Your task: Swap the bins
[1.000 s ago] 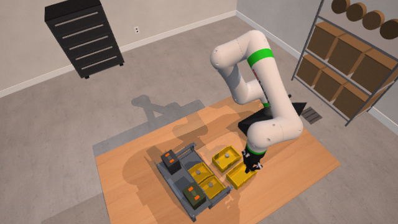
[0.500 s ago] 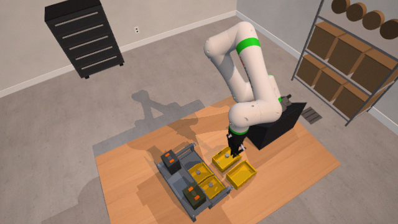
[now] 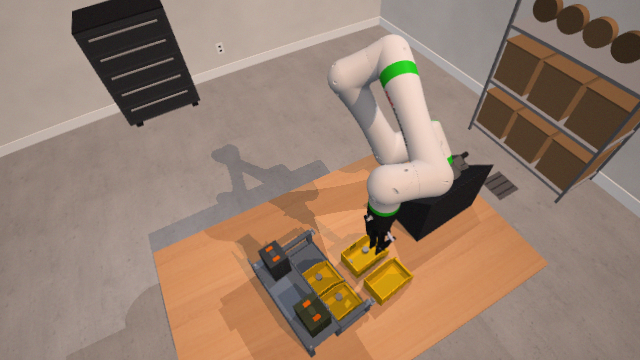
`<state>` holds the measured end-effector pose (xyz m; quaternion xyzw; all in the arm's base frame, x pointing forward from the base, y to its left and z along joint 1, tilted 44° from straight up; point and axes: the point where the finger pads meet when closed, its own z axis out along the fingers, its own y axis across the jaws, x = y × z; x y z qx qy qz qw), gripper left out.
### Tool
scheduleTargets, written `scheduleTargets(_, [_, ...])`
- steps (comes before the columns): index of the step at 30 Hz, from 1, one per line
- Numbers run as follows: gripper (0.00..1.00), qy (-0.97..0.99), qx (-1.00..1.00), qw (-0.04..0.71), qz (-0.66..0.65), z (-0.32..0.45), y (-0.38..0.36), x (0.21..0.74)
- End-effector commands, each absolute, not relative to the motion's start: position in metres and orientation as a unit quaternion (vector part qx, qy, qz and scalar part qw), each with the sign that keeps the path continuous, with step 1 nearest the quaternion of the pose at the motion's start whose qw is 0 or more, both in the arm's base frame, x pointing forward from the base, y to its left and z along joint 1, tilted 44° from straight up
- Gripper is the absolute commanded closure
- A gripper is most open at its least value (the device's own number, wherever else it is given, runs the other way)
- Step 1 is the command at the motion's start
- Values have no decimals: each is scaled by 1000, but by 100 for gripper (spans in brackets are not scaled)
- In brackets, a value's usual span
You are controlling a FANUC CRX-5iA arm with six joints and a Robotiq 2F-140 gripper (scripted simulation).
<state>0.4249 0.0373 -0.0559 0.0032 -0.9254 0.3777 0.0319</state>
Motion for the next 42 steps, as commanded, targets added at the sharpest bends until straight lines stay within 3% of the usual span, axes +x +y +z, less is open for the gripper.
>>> scheduleTargets(1, [76,-926,4,31,377,-56,38,425])
scheduleTargets(42, [76,-926,4,31,377,-69,25,425])
